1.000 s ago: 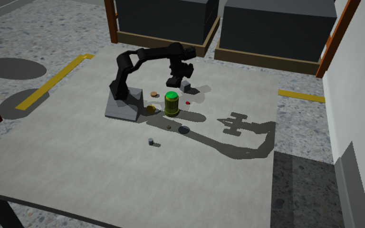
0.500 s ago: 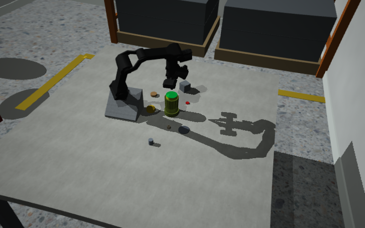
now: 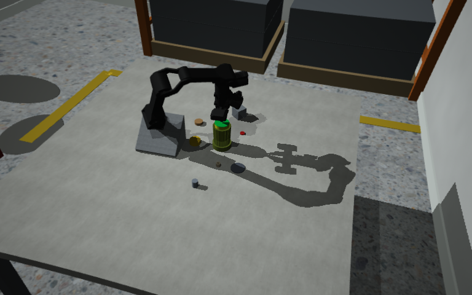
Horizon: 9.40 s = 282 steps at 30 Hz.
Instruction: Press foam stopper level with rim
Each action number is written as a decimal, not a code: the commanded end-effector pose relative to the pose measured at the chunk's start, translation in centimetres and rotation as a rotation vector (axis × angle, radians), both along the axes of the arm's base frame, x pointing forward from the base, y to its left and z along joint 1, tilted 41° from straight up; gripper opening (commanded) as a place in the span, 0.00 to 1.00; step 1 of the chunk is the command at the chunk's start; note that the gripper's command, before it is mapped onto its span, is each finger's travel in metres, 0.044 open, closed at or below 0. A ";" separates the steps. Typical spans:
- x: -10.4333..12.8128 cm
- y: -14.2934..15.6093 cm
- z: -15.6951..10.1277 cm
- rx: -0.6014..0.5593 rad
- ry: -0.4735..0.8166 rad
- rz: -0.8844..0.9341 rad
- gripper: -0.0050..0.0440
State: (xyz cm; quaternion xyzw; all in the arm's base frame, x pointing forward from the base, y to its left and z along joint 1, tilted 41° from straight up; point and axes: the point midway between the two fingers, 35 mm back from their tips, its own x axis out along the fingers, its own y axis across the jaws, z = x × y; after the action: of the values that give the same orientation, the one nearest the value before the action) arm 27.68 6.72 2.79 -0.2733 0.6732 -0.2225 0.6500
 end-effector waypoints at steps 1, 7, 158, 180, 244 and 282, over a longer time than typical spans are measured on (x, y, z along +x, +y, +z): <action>0.0 -0.3 -0.2 -0.002 0.002 0.006 0.10; 0.0 -0.3 -0.3 -0.002 0.002 0.006 0.10; -0.3 -1.1 -1.0 -0.002 0.002 0.006 0.10; -0.3 -1.2 -1.2 -0.002 0.002 0.006 0.10; -0.3 -1.7 -1.7 -0.002 0.002 0.006 0.10; 0.0 3.1 3.5 -0.003 0.003 0.013 0.10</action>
State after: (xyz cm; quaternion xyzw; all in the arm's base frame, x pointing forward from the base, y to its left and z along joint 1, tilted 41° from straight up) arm 27.69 9.76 6.34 -0.2786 0.6724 -0.2196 0.6496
